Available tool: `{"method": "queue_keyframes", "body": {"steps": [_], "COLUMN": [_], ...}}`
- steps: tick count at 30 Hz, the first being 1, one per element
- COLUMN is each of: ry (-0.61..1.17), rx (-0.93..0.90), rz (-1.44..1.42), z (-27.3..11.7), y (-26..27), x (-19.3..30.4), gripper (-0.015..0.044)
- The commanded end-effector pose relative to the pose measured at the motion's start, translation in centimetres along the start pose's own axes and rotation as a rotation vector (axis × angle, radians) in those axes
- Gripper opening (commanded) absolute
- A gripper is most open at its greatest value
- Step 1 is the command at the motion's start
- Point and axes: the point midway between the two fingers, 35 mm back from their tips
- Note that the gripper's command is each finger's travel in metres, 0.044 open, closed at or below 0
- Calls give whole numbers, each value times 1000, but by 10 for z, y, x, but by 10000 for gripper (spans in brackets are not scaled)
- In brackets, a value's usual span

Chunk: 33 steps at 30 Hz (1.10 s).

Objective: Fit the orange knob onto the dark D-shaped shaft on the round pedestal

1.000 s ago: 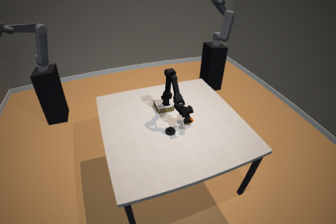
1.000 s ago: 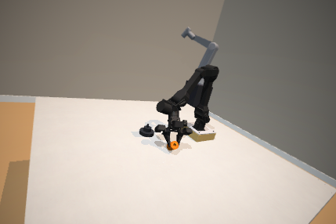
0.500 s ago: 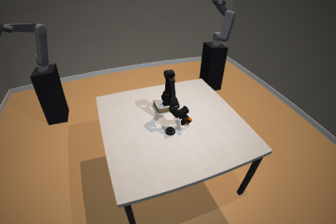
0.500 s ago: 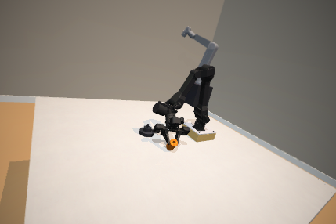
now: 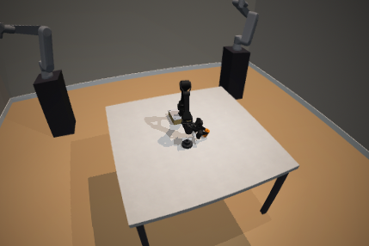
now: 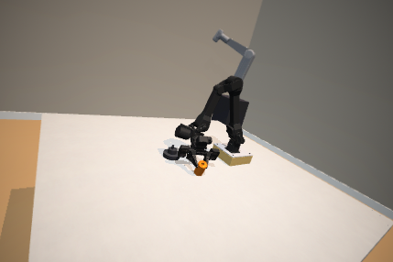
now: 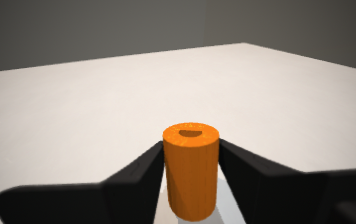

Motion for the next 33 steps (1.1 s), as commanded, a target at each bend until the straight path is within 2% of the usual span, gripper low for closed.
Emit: {"method": "queue_keyframes", "body": {"steps": [1, 5, 8, 32, 33], "ry": [-47, 1, -16, -16, -16], "rx": [-9, 0, -5, -5, -5], "rz": [5, 4, 7, 7, 7], "z": [-2, -3, -2, -2, -2], "y": [2, 2, 1, 1, 1], "x": [3, 1, 1, 1, 1], "gripper": [179, 179, 258, 260, 286]}}
Point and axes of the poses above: the point midway between the two fingers, 35 mm back from their tips, its own z axis out along the fingers, its own y axis across the jaws, x = y × z, and after that the axes turned 10 degrees about z, right-handed
